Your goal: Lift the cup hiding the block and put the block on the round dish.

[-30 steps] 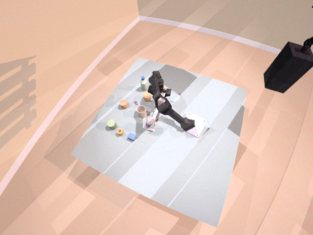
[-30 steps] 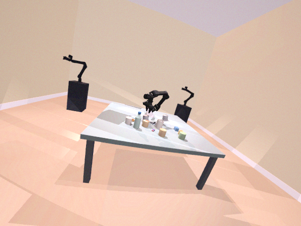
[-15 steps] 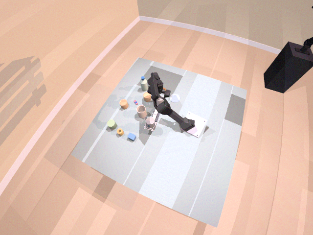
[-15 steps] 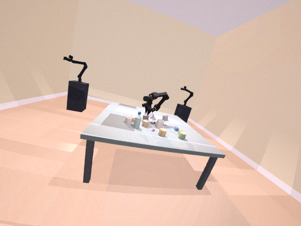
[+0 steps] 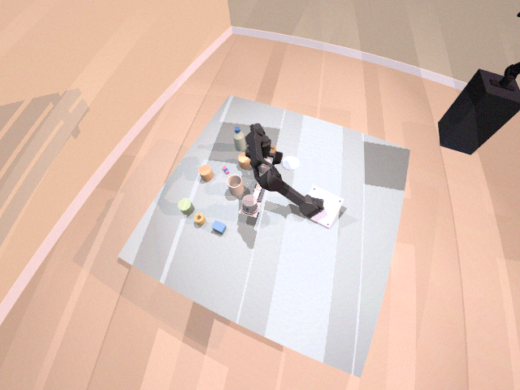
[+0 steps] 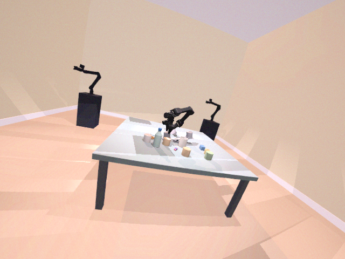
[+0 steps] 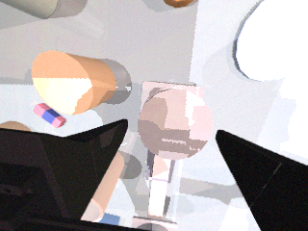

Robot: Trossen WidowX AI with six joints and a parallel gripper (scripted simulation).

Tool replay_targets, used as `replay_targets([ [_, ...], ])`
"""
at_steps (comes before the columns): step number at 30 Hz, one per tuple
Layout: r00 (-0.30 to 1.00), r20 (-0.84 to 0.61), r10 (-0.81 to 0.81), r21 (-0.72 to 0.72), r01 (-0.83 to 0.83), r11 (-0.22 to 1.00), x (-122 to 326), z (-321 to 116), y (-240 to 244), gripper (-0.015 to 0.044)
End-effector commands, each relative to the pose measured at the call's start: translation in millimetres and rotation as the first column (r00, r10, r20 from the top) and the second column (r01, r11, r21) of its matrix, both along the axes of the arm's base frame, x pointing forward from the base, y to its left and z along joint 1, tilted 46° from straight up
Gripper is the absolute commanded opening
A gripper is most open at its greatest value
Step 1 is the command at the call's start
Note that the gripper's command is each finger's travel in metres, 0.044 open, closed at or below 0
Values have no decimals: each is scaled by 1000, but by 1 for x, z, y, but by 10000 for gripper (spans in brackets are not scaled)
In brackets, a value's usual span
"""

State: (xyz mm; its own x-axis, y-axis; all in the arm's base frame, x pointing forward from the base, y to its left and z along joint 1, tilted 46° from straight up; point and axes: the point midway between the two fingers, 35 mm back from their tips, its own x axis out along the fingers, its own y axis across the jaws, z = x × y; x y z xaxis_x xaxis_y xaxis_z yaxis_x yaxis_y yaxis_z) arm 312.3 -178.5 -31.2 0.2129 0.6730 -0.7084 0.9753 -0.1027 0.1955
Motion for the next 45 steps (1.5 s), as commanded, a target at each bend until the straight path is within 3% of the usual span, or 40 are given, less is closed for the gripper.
replay_targets([
  [1, 1000, -5, -3, 7, 3, 1000, 1, -5, 6, 440],
  [23, 1000, -4, -2, 10, 2, 1000, 6, -28, 29, 440],
  [26, 1000, -4, -2, 10, 2, 1000, 6, -28, 29, 361],
  [35, 1000, -4, -2, 10, 2, 1000, 6, -28, 29, 301],
  [45, 1000, -4, -3, 8, 3, 1000, 6, -23, 23, 39],
])
